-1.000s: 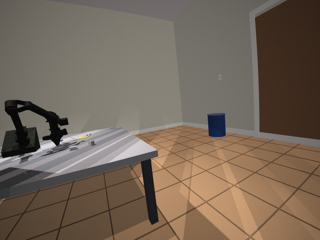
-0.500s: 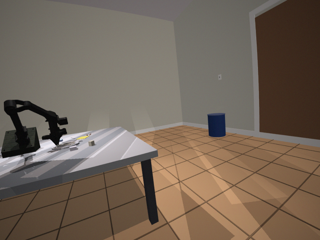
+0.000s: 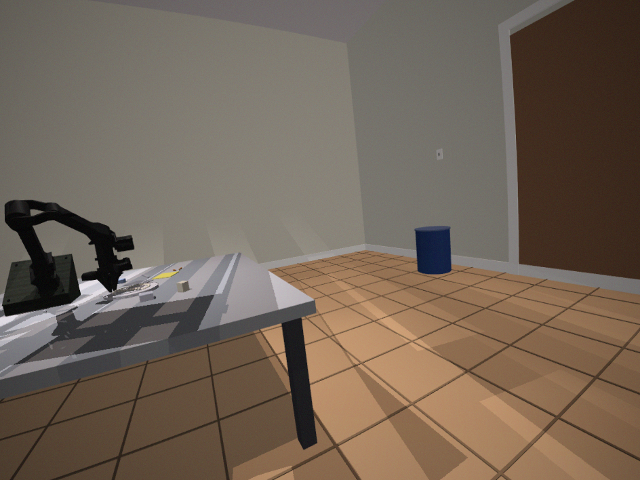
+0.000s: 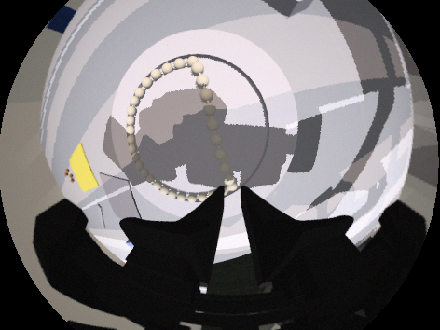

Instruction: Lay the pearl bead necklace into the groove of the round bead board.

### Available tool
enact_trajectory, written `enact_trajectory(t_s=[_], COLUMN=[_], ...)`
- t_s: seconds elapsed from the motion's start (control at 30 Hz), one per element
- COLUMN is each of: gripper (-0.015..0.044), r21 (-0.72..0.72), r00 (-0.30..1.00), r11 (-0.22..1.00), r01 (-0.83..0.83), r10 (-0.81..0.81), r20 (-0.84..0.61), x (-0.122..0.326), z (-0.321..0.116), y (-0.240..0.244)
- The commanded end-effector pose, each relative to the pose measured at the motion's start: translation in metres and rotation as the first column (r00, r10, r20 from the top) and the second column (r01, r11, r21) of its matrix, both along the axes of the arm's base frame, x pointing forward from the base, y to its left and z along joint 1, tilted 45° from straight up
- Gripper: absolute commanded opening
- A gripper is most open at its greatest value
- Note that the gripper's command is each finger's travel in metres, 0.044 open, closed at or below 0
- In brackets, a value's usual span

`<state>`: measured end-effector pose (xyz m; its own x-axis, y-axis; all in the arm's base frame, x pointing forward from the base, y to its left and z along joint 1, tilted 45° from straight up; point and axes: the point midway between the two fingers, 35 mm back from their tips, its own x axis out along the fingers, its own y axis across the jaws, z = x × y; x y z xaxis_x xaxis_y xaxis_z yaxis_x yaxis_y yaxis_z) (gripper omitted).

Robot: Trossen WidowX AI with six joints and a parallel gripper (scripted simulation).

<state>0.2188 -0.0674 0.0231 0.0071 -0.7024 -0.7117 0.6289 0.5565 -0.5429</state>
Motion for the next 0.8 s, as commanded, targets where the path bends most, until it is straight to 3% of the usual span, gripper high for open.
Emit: enact_trajectory(t_s=[0.0, 0.37, 0.77], gripper=[0.0157, 0.0440, 0.0440], r21=[0.000, -0.002, -0.004], r00=[1.000, 1.000, 1.000], r11=[1.000, 1.000, 1.000], r01=[0.001, -0.002, -0.004], r10=[-0.001, 0.002, 0.004], r20=[0.000, -0.005, 0.003], x=[0.0001, -0.0006, -0.0006], z=[0.0003, 0.0011, 0.0034], y=[0.0002, 0.0009, 0.0032])
